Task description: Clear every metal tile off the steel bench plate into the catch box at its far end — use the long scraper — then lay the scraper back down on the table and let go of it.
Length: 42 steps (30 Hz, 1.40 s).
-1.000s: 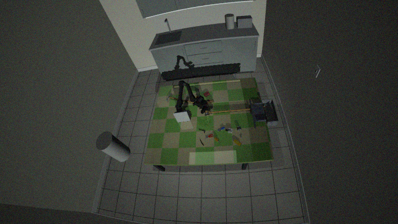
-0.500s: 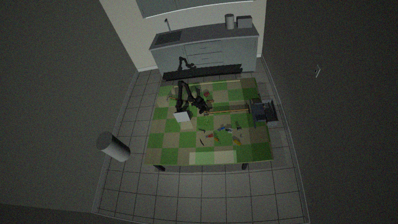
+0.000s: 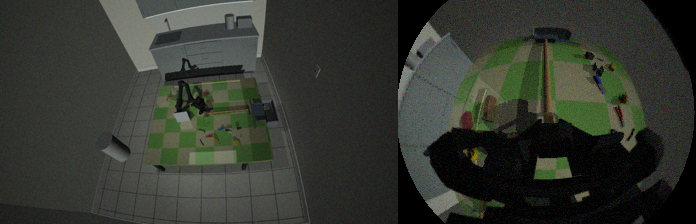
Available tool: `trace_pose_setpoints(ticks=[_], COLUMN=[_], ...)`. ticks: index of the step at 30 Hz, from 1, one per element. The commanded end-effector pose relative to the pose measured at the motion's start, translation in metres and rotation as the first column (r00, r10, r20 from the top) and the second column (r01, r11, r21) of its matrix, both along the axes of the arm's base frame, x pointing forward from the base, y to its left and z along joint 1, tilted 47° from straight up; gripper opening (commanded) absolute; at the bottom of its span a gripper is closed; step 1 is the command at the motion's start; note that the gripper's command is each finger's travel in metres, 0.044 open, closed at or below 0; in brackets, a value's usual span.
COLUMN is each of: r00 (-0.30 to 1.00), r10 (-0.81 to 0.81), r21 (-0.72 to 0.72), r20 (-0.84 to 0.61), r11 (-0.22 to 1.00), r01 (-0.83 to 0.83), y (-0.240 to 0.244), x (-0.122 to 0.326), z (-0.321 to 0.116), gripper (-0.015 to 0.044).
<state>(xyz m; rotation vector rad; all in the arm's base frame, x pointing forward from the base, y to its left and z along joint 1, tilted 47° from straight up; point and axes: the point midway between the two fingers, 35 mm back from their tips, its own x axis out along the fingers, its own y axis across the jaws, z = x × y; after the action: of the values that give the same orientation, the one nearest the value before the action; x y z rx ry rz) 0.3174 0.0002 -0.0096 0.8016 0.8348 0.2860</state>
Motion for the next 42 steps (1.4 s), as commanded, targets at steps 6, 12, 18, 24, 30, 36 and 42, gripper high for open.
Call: trace_pose_setpoints(ticks=[6,12,18,24,30,36,42], r00=[1.000,1.000,1.000,1.000,1.000,1.000,1.000], r10=[-0.009,-0.011,-0.013,-0.016,-0.018,-0.020,-0.023], r21=[0.001,0.001,0.001,0.000,0.000,-0.001,-0.002], r20=[-0.011,-0.014,-0.016,-0.017,-0.016,-0.015,-0.014], r11=[1.000,1.000,1.000,1.000,1.000,1.000,1.000], r01=[0.009,0.011,0.013,0.016,0.018,0.020,0.023], y=[-0.009,-0.013,-0.017,-0.019,-0.022,-0.024,-0.026], x=[-0.004,-0.007,-0.009,-0.009,-0.002,0.008,0.017], z=[-0.011,-0.016,-0.021,-0.023,-0.024,-0.026,-0.027], gripper=[0.0000,0.0000,0.0000,0.0000,0.0000,0.0000,0.0000])
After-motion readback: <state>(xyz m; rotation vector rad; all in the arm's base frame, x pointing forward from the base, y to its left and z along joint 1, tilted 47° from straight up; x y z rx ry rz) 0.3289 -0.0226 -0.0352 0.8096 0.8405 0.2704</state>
